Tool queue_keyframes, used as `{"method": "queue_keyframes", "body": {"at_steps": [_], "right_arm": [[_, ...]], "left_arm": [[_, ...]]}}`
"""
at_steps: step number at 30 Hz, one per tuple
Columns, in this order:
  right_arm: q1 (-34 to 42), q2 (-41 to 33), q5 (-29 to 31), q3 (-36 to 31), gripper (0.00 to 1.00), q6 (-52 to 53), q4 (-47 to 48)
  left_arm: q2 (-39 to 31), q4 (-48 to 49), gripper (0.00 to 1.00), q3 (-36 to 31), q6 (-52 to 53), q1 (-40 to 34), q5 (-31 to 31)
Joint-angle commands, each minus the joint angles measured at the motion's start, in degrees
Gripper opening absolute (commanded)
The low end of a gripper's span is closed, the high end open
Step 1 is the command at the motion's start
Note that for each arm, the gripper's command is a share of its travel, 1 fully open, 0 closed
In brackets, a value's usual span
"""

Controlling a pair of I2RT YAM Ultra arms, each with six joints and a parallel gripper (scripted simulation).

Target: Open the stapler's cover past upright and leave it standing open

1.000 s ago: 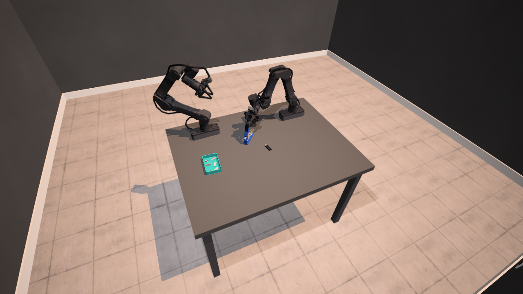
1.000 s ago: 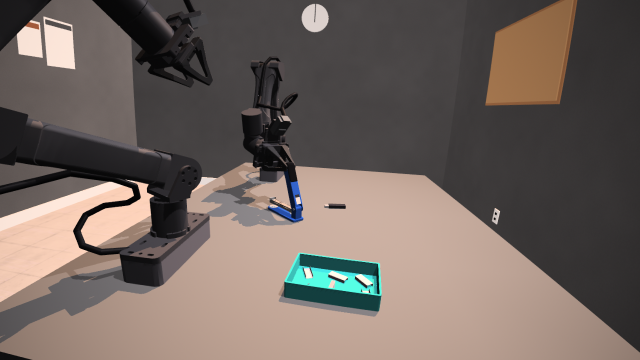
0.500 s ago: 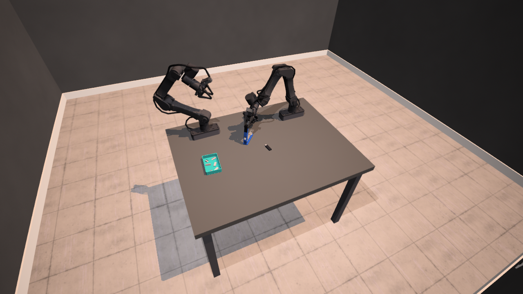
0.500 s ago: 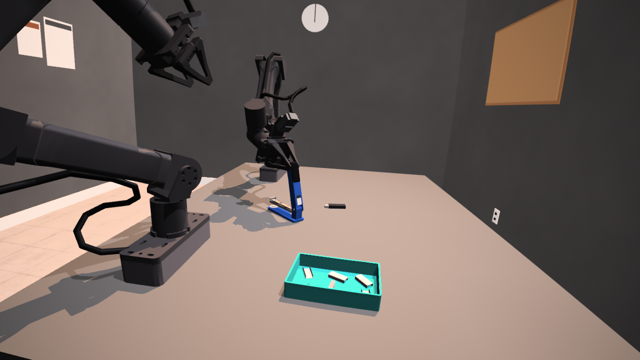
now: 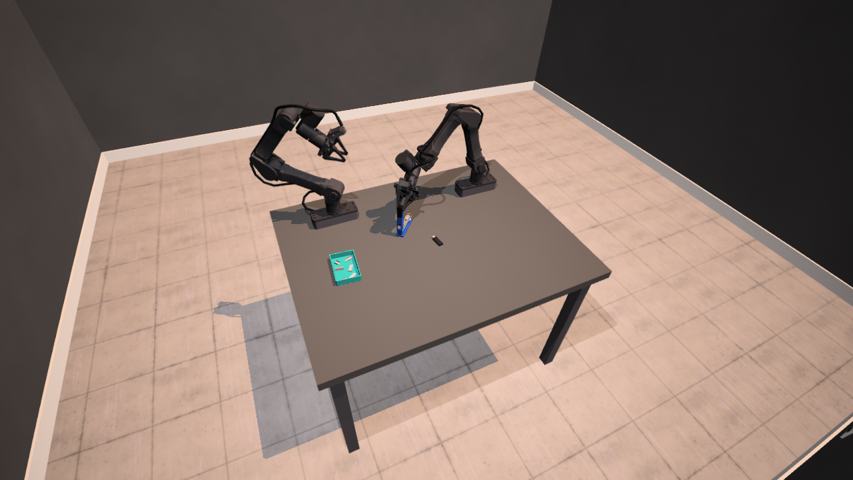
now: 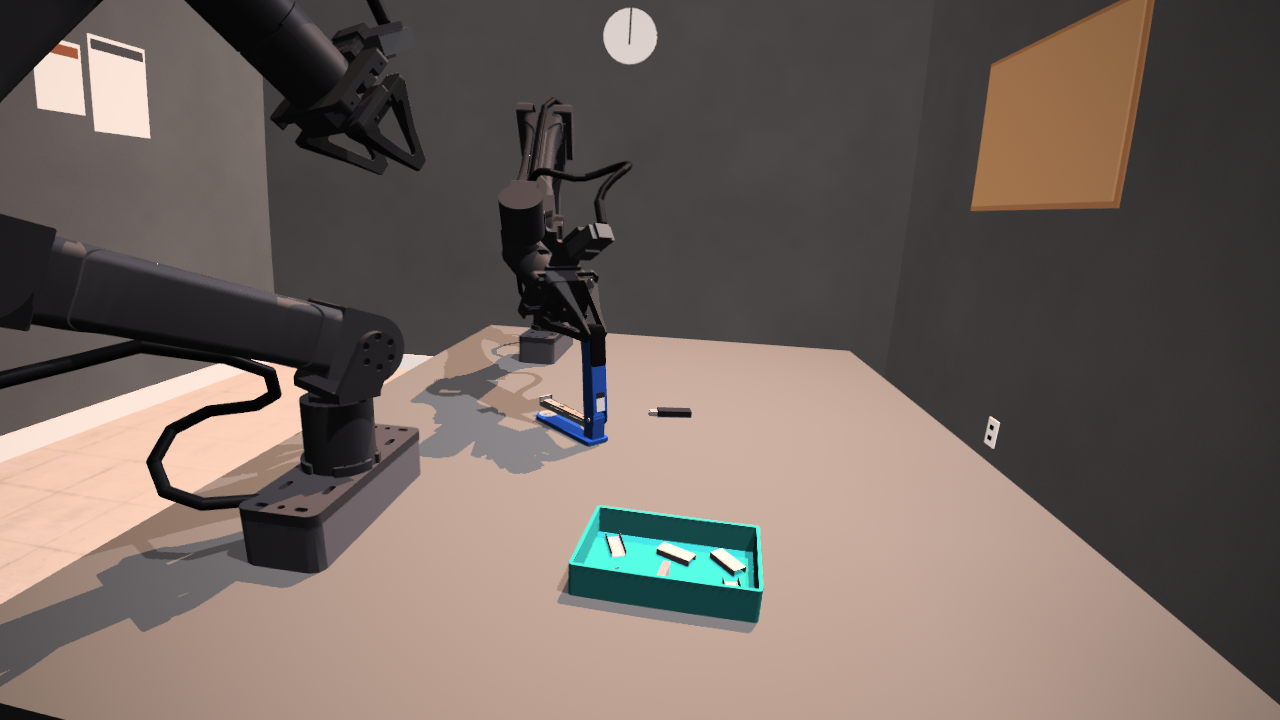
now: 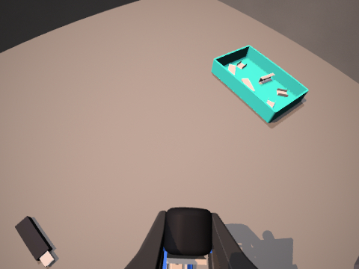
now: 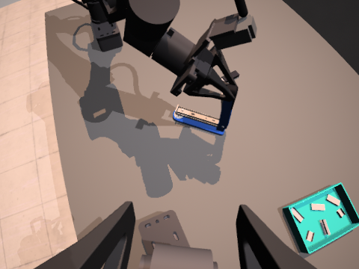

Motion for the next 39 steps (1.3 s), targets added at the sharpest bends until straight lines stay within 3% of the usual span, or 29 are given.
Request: {"method": "queue_keyframes", "body": {"at_steps": [1, 39], "right_arm": [[-0.15, 0.12, -0.03, 1.05, 0.56, 0.33, -0.49], [-0.15, 0.12, -0.03, 1.05, 0.56, 0.33, -0.49]], "left_arm": [[-0.68, -5.4, 0.17, 2.77, -1.42, 1.01, 1.89], [11.71, -44.67, 0.17, 34.81, -5.39, 8.12, 15.85]]}}
